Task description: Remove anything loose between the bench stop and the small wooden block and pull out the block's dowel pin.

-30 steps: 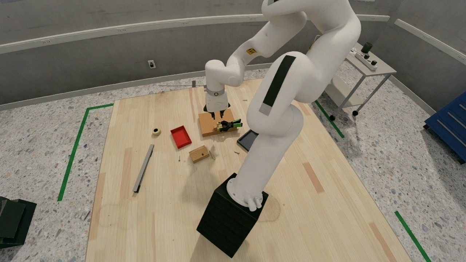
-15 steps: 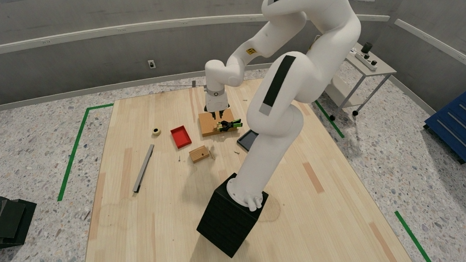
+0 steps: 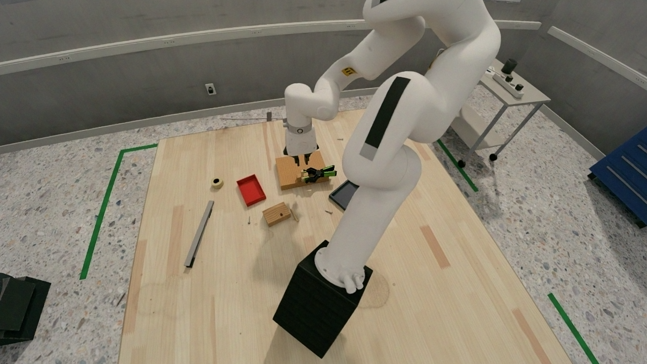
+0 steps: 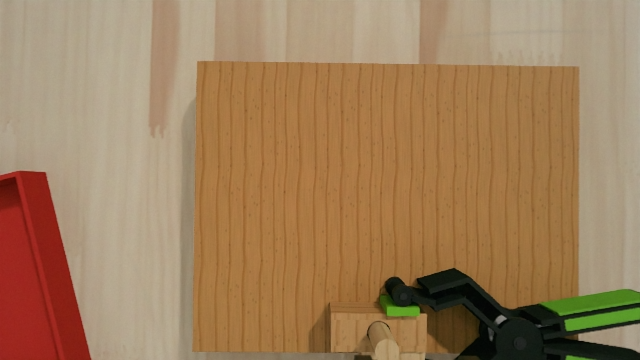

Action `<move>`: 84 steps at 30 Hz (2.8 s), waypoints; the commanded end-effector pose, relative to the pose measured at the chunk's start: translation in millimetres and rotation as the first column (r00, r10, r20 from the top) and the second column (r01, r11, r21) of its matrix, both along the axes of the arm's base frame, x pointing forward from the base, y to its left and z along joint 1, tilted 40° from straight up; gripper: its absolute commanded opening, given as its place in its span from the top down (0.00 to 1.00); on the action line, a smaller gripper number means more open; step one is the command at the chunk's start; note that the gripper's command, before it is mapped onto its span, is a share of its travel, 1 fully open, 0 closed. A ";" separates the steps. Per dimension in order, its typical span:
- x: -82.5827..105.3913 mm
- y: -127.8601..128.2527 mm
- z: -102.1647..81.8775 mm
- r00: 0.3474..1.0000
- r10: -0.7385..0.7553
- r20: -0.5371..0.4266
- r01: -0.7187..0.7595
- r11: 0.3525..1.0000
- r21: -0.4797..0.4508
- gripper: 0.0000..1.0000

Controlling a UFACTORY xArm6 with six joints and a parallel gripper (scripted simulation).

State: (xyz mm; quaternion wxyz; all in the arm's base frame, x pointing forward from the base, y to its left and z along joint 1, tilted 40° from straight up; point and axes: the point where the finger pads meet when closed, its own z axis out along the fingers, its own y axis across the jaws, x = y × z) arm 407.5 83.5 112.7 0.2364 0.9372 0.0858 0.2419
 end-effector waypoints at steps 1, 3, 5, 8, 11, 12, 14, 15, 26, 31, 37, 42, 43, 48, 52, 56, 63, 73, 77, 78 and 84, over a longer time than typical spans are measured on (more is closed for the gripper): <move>1.5 0.0 -0.7 1.000 0.001 0.002 -0.001 1.000 0.001 0.72; 2.2 -0.5 -1.7 1.000 0.001 0.002 -0.001 1.000 0.001 0.72; 2.9 -1.1 -2.8 1.000 0.001 0.002 -0.001 1.000 0.001 0.72; 3.3 -1.4 -3.5 1.000 0.001 0.002 -0.001 1.000 0.001 0.72; 4.7 -2.5 -5.7 1.000 0.001 0.002 -0.001 1.000 0.001 0.72; 5.2 -2.9 -6.5 1.000 0.001 0.002 -0.001 1.000 0.001 0.72; 6.3 -3.8 -8.2 1.000 0.001 0.002 -0.001 1.000 0.001 0.72; 6.8 -4.2 -9.1 1.000 0.001 0.002 -0.001 1.000 0.001 0.72; 12.0 -8.3 -17.5 1.000 0.001 0.002 -0.001 1.000 0.001 0.72; 14.7 -10.4 -21.7 1.000 0.001 0.002 -0.001 1.000 0.001 0.72; 17.1 -12.4 -25.7 1.000 0.001 0.002 -0.001 1.000 0.001 0.72; 18.0 -13.0 -27.0 1.000 0.001 0.002 -0.001 1.000 0.001 0.72; 18.2 -13.2 -27.4 1.000 0.001 0.002 -0.001 1.000 0.001 0.72; 18.9 -13.8 -28.5 1.000 0.001 0.002 -0.001 1.000 0.001 0.72; 19.0 -13.9 -28.8 1.000 0.001 0.002 -0.001 1.000 0.001 0.72; 19.1 -13.9 -28.8 1.000 0.001 0.002 -0.001 1.000 0.001 0.72; 19.1 -13.9 -28.8 1.000 0.001 0.002 -0.001 1.000 0.001 0.72; 19.3 -14.1 -29.2 1.000 0.001 0.002 -0.001 1.000 0.001 0.72; 19.6 -14.3 -29.6 1.000 0.001 0.002 -0.001 1.000 0.001 0.72; 19.8 -14.5 -29.9 1.000 0.001 0.002 -0.001 1.000 0.001 0.72; 21.2 -15.6 -32.2 1.000 0.001 0.002 -0.001 1.000 0.001 0.72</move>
